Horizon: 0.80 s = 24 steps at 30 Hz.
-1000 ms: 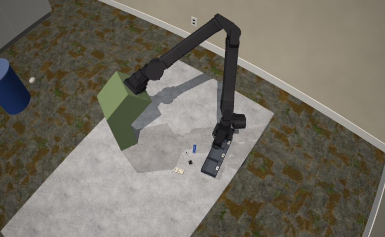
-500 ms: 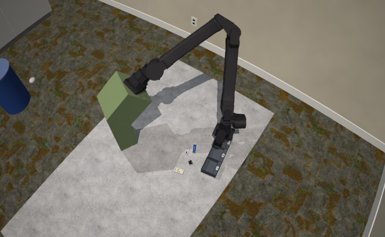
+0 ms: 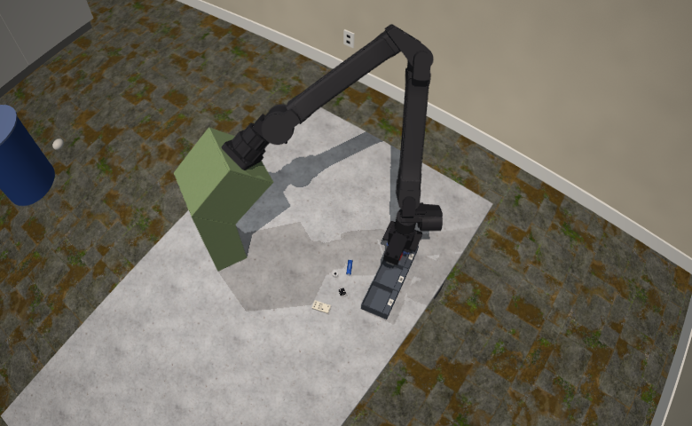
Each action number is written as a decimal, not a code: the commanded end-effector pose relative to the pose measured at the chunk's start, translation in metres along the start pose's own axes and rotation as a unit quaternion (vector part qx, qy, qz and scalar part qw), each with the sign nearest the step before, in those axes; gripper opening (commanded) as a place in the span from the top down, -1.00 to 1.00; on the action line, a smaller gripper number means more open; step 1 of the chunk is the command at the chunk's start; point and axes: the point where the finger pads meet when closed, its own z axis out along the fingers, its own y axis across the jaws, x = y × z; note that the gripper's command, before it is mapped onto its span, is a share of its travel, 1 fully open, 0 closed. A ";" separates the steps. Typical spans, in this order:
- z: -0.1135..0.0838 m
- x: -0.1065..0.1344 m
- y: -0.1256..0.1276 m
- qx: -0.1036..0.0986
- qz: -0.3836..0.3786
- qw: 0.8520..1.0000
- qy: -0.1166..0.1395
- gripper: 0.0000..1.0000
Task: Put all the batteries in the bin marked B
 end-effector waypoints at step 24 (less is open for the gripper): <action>-0.028 -0.004 0.001 -0.002 0.000 1.000 -0.004 0.44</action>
